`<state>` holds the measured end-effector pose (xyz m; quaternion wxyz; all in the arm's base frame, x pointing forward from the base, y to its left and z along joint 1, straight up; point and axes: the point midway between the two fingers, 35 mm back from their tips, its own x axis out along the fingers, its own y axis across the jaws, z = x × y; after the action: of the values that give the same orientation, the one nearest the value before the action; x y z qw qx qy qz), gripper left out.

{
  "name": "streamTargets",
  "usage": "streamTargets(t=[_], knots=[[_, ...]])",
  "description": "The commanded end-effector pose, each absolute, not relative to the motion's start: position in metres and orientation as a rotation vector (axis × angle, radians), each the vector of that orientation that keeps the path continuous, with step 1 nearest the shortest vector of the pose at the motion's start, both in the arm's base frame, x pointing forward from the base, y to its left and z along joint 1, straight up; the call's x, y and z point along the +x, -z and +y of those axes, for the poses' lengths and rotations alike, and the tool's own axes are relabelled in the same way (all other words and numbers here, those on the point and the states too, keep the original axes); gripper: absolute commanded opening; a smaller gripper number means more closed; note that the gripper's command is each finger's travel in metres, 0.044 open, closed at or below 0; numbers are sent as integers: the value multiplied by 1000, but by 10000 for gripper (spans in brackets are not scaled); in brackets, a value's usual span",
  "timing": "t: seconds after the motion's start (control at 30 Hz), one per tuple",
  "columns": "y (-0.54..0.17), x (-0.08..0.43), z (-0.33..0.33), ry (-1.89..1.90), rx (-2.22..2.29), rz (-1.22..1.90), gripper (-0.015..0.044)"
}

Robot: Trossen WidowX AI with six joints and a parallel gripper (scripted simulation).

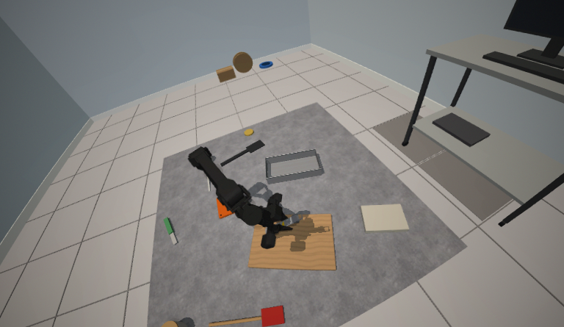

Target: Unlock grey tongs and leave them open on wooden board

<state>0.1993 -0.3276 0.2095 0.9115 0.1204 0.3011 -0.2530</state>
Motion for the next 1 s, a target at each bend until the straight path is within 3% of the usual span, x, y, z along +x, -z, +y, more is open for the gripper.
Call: streamTargets(t=[0.0,0.97], knots=[[-209,203,-332,522,258,671,-150],[-193,214,-331,490,360,1109,-150]])
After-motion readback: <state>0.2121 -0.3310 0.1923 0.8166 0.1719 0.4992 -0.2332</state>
